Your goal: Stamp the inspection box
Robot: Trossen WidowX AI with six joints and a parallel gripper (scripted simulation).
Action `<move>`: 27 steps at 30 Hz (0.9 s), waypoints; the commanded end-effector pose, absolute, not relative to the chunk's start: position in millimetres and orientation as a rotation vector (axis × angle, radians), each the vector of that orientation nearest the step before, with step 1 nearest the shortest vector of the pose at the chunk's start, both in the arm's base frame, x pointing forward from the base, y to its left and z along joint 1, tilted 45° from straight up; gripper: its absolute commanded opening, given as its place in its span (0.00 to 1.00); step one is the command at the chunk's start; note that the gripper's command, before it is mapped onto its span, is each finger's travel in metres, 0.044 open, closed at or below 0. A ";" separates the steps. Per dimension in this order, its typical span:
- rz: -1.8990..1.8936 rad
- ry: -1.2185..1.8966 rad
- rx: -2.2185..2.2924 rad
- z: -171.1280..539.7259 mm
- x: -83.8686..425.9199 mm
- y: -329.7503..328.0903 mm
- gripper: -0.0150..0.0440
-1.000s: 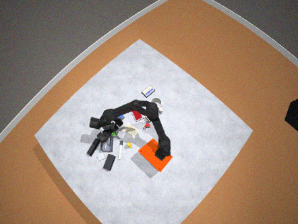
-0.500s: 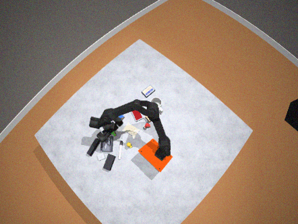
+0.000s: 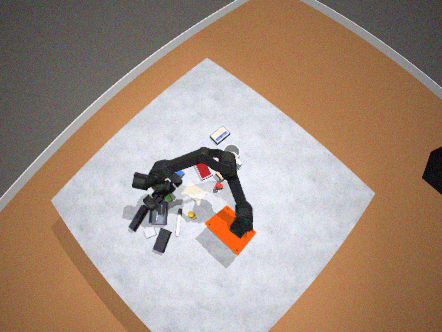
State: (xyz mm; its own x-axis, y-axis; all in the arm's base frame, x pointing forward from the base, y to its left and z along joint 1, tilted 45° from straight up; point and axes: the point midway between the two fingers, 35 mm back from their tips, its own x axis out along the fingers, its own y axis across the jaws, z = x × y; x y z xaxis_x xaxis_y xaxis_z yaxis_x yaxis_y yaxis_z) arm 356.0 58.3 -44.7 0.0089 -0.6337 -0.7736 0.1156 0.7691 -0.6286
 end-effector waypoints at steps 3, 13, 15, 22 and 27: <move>-0.614 1.453 -0.437 -42.2 356.1 60.9 0.25; -0.607 1.451 -0.432 -38.5 356.1 64.1 0.25; -0.606 1.451 -0.432 -37.7 356.1 64.8 0.25; -0.601 1.450 -0.428 -35.0 356.0 67.0 0.25; -0.598 1.449 -0.426 -33.1 356.0 68.6 0.25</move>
State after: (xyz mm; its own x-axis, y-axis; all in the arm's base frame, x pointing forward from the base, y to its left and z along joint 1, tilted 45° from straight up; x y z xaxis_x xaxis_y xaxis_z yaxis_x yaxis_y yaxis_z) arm 356.0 66.9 -34.5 0.0187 -0.6188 -0.7854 0.1152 0.7816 -0.6131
